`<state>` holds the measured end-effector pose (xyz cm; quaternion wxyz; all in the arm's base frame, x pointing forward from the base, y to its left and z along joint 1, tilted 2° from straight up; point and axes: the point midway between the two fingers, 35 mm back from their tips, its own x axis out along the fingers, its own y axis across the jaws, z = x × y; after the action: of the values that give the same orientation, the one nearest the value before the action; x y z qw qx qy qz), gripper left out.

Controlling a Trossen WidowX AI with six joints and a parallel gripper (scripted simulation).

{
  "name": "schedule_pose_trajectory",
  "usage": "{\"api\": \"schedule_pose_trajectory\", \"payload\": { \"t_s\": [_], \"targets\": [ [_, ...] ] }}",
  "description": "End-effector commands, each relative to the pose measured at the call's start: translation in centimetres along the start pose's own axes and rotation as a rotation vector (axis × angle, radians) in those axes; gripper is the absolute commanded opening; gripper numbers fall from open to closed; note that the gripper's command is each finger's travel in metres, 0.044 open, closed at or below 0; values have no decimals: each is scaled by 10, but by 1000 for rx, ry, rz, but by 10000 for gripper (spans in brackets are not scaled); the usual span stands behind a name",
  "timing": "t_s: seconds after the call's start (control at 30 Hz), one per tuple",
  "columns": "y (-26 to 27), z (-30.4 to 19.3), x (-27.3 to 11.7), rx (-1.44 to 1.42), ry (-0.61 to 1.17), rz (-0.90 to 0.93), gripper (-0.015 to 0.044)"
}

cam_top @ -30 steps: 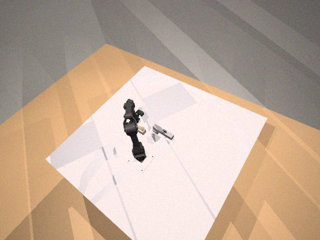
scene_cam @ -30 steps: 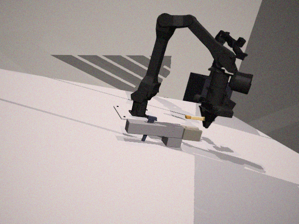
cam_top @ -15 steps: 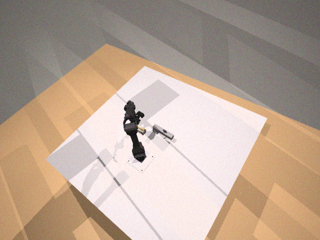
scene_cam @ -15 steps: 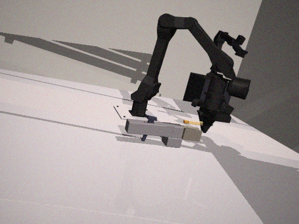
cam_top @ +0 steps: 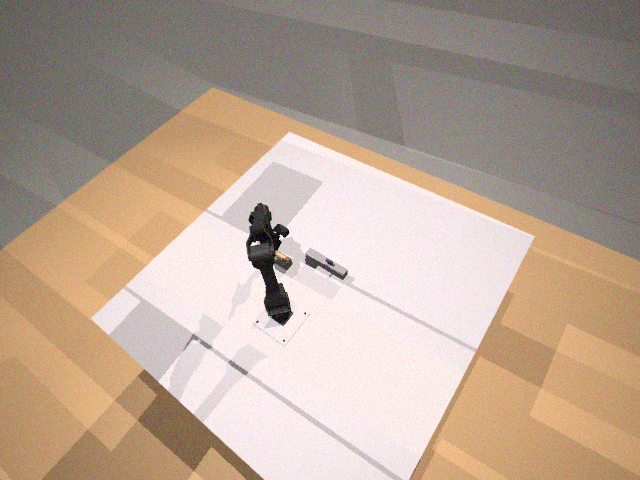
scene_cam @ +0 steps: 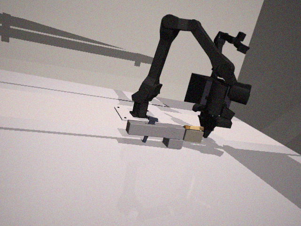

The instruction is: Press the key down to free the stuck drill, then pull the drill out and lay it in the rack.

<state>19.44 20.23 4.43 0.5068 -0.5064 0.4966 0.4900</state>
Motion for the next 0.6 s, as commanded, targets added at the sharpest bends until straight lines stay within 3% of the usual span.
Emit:
{"api": "schedule_pose_trajectory", "payload": {
  "t_s": [0.0, 0.57],
  "targets": [
    [2, -1, 6, 3, 4, 6, 0],
    [5, -3, 17, 3, 4, 7, 0]
  ]
}}
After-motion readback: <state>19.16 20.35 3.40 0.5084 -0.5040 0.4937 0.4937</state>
